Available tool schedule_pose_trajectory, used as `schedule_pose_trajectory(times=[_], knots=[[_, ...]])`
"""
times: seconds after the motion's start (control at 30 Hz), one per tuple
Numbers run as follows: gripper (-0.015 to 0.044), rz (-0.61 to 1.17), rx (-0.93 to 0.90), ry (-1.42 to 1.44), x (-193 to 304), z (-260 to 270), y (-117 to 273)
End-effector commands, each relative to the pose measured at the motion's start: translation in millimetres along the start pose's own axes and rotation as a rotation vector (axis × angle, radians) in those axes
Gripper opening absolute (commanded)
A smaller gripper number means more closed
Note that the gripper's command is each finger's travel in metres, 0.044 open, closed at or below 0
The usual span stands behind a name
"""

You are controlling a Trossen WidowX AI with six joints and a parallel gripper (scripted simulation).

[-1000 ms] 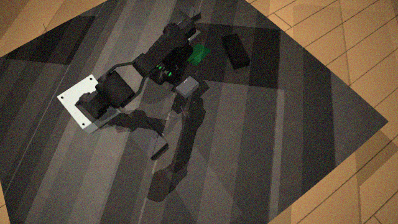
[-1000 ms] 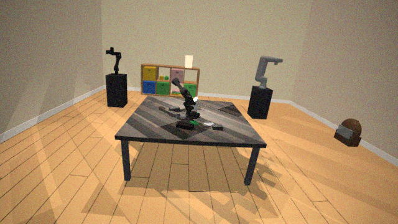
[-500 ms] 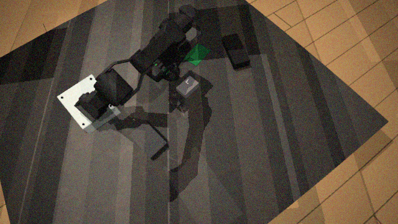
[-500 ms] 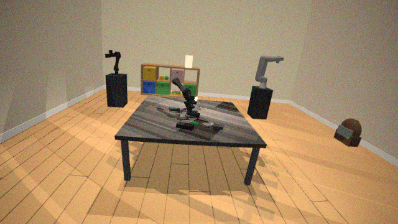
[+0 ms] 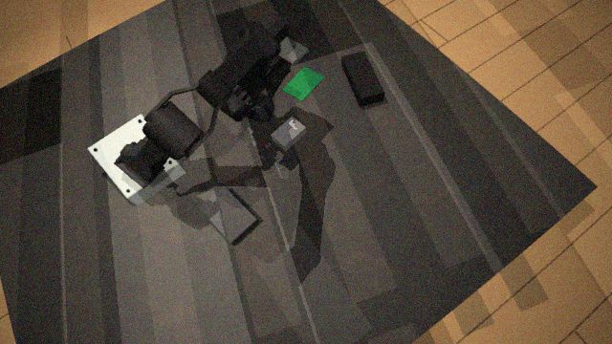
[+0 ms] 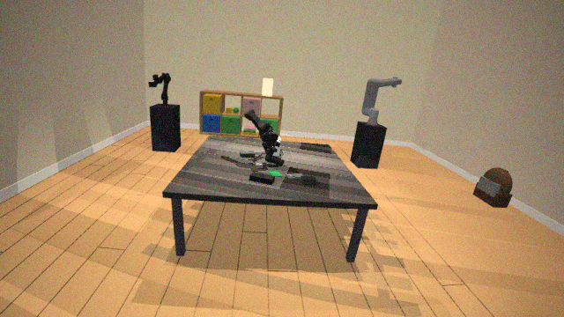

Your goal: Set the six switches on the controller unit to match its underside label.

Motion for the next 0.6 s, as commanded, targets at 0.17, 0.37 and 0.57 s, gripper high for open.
schedule_pose_trajectory(times=[0.17, 0.37, 0.57], knots=[[0.0336, 0.017, 0.003, 0.003, -8.2, -0.7, 6.8], [0.0336, 0.029, 0.003, 0.003, -13.0, -0.9, 10.1], [0.0336, 0.040, 0.002, 0.003, -18.0, -1.2, 13.2]])
Point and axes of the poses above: the point midway between the two fingers, 35 mm back from their tips, its own y axis back along the fingers, its own z axis across the jaws, x = y × z, the point moved 9 cm from there along y, back along the fingers, and after that the axes turned 3 degrees about y, right-handed, at the moved point
